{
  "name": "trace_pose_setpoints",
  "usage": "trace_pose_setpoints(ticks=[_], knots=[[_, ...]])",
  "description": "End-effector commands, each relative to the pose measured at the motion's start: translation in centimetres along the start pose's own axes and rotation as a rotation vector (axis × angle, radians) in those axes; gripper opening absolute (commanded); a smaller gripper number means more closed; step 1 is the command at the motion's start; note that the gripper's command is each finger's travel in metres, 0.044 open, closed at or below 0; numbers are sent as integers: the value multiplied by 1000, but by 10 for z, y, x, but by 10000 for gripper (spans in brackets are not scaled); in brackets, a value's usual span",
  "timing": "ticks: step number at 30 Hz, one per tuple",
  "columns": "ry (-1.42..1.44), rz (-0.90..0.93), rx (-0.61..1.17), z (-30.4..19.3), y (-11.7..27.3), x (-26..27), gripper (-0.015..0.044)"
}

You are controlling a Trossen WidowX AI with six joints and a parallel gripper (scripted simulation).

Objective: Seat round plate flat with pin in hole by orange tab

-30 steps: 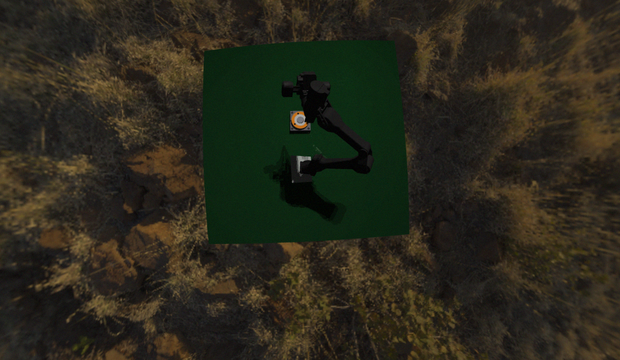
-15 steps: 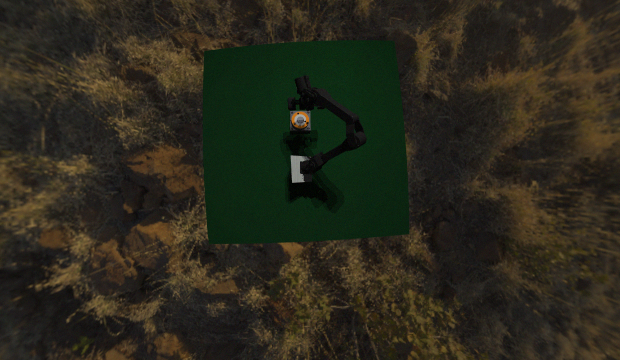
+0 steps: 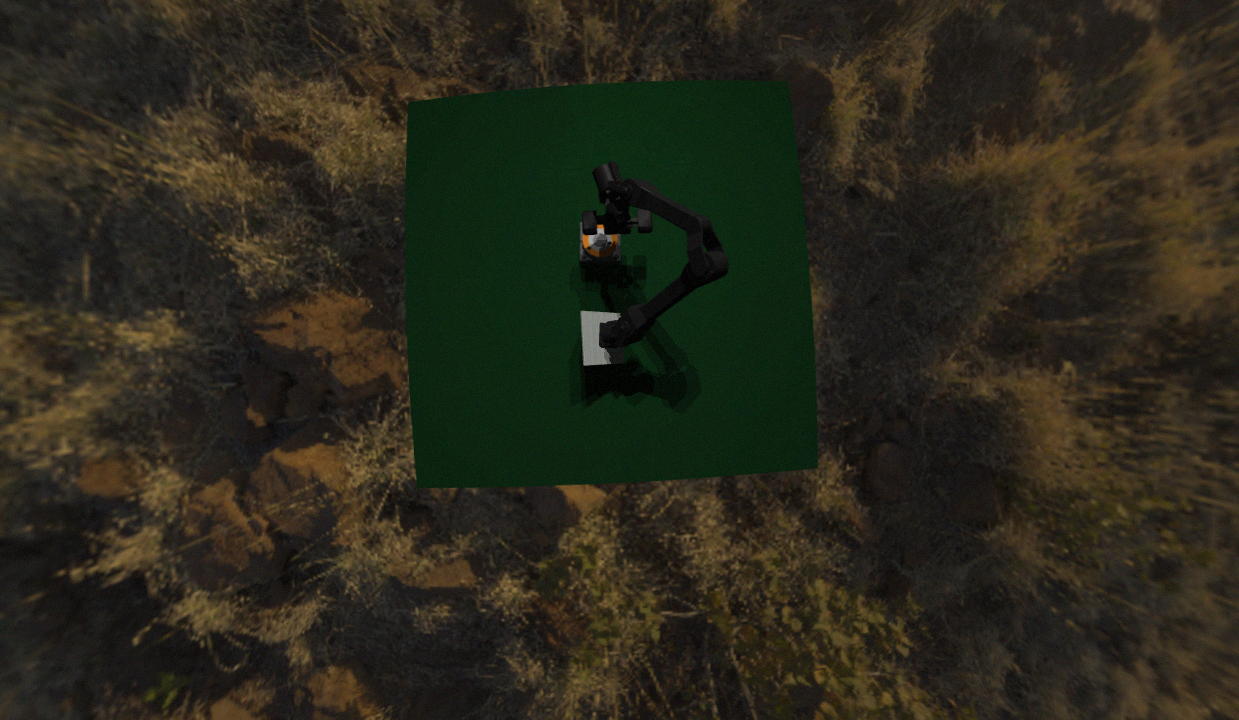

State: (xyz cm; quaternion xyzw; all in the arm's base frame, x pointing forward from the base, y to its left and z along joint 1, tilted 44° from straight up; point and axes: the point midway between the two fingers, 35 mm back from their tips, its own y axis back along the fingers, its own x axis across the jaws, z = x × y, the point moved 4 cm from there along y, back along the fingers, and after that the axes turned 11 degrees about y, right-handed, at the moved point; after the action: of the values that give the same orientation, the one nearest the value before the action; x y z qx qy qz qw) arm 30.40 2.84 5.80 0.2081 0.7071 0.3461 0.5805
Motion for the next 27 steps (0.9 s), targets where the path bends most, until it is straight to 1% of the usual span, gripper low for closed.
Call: trace_pose_setpoints(ticks=[1, 5, 27], knots=[[12, -4, 16, -4, -23, 1, 0], [12, -6, 17, -5, -36, 1, 0], [13, -5, 18, -26, -36, 7, 0]])
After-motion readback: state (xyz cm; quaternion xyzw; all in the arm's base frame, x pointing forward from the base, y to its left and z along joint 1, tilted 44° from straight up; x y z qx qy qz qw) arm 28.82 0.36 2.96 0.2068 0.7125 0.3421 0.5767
